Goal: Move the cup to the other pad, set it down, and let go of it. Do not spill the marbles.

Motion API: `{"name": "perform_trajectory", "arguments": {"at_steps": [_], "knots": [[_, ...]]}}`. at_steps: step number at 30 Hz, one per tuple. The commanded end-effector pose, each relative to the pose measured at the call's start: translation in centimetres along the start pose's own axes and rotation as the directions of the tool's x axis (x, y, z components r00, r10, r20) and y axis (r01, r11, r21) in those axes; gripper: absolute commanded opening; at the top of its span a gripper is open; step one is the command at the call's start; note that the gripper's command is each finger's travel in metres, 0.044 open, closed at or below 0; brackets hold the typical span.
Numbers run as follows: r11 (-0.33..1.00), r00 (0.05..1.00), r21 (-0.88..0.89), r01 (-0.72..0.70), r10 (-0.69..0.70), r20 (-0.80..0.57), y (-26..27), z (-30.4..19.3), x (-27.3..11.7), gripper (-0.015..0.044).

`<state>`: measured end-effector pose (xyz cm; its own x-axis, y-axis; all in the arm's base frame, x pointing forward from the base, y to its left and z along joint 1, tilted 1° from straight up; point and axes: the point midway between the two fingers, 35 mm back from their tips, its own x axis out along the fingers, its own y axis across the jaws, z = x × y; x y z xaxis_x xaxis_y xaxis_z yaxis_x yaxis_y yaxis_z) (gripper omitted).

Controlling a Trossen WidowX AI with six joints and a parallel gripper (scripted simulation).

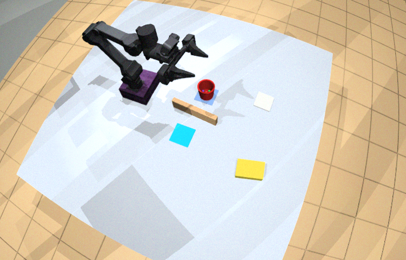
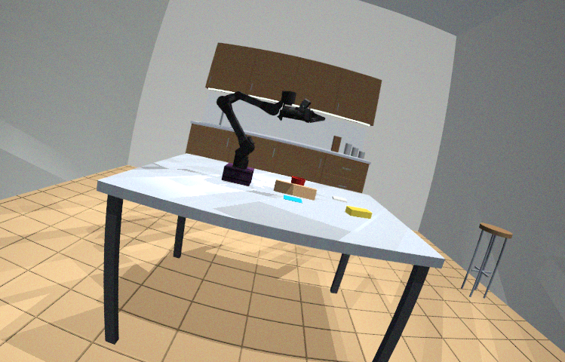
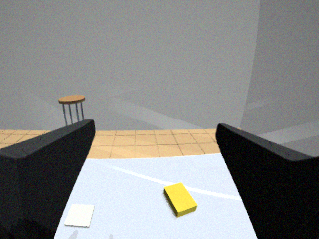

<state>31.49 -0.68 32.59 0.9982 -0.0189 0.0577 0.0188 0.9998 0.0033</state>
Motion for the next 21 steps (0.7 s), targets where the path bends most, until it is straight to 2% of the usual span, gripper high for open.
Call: {"name": "perform_trajectory", "arguments": {"at_steps": [1,2,5,9,11,16,21], "knots": [[1.0,1.0,0.013,-0.003,0.003,-0.015,0.1,-0.3,0.2,0.0374],[0.999,0.998,0.051,-0.01,0.014,-0.062,0.4,-1.2,0.6,0.0347],[0.967,0.944,0.255,0.016,0.07,-0.322,2.5,-6.5,2.3,0.0269],[0.889,0.777,0.415,0.192,0.12,-0.618,5.2,-13.1,2.4,0.0164],[0.847,0.669,0.434,0.306,0.133,-0.732,6.4,-15.9,1.7,0.0148],[0.746,0.375,0.334,0.576,0.122,-0.919,9.1,-21.2,-1.3,0.0148],[0.624,0.054,0.068,0.778,0.041,-0.998,10.6,-24.8,-5.3,0.0148]]}}
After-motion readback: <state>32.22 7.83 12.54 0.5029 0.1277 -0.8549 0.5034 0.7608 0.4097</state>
